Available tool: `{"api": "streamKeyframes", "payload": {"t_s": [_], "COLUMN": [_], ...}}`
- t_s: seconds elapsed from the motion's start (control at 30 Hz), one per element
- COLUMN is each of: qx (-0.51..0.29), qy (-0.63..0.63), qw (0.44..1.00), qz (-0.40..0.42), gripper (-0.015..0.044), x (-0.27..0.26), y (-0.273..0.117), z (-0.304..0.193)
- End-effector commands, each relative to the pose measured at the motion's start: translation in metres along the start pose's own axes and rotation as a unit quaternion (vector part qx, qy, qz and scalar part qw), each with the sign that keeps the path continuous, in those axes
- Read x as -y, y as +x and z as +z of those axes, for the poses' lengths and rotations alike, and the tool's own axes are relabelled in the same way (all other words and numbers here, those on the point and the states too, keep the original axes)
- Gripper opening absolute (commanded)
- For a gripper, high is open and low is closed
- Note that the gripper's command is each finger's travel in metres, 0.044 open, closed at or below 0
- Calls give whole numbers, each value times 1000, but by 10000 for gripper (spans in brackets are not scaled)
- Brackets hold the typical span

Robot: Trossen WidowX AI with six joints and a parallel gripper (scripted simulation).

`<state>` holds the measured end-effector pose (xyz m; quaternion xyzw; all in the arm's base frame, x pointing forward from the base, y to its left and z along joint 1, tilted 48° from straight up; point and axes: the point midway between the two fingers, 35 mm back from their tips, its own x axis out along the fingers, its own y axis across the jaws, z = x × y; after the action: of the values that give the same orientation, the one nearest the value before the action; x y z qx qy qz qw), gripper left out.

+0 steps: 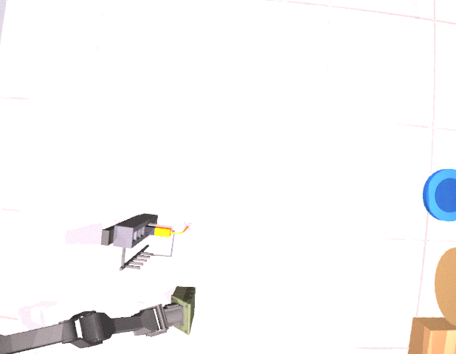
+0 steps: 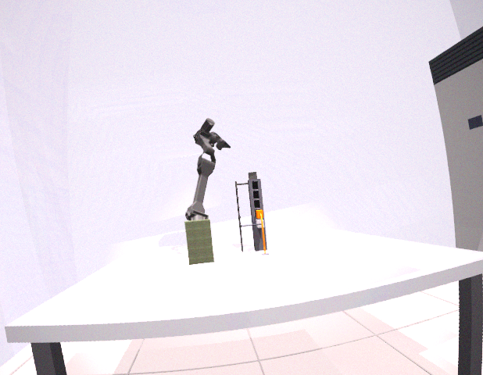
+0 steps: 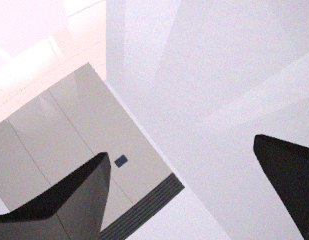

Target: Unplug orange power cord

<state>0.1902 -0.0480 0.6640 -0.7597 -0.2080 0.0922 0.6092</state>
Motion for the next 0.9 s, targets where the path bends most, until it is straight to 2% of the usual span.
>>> {"api": "streamKeyframes", "payload": {"t_s": [0.0,0.27,0.57,0.87], "qx": [-2,-78,-156,-213], "qy": [-3,-124,-273,-419], "qw": [1000,989,949,882], "qz": [-1,-25,-35,-28], "gripper": [374,164,160,160], "x": [1,26,50,66], "y": [0,-15,-21,-12], "z": [0,15,42,74]}}
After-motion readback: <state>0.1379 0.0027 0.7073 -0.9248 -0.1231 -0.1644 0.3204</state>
